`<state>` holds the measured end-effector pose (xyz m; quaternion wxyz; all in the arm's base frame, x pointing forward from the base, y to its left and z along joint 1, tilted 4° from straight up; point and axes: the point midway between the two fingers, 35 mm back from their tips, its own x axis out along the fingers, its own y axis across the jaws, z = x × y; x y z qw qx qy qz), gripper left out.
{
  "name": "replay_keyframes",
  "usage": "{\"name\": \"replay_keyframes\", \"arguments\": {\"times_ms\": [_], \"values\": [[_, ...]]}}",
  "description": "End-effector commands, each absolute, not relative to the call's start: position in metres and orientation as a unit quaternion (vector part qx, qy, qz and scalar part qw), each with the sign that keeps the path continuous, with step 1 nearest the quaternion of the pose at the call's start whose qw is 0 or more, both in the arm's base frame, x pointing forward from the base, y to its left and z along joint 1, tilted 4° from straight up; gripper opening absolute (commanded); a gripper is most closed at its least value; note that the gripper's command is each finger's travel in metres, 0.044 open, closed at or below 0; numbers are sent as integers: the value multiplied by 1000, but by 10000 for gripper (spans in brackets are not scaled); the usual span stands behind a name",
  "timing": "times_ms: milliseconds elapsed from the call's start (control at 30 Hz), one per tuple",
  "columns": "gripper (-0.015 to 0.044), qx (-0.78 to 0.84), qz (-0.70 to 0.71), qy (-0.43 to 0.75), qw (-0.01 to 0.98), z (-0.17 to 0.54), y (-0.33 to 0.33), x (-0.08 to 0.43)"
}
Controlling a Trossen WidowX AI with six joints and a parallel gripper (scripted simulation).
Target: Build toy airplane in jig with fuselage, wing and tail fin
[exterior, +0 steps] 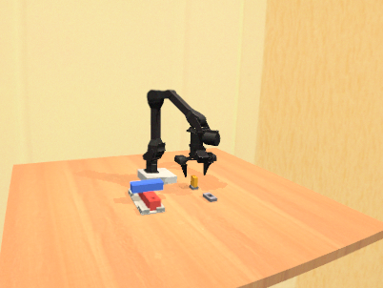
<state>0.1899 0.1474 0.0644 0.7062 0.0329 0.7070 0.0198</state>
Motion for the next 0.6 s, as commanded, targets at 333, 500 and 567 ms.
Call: {"name": "replay_keyframes", "arguments": {"times_ms": [333,500,567], "values": [[440,33,17,709,704,41,148,188],[440,33,17,709,704,33,148,187],[440,33,17,709,704,30,148,187]]}}
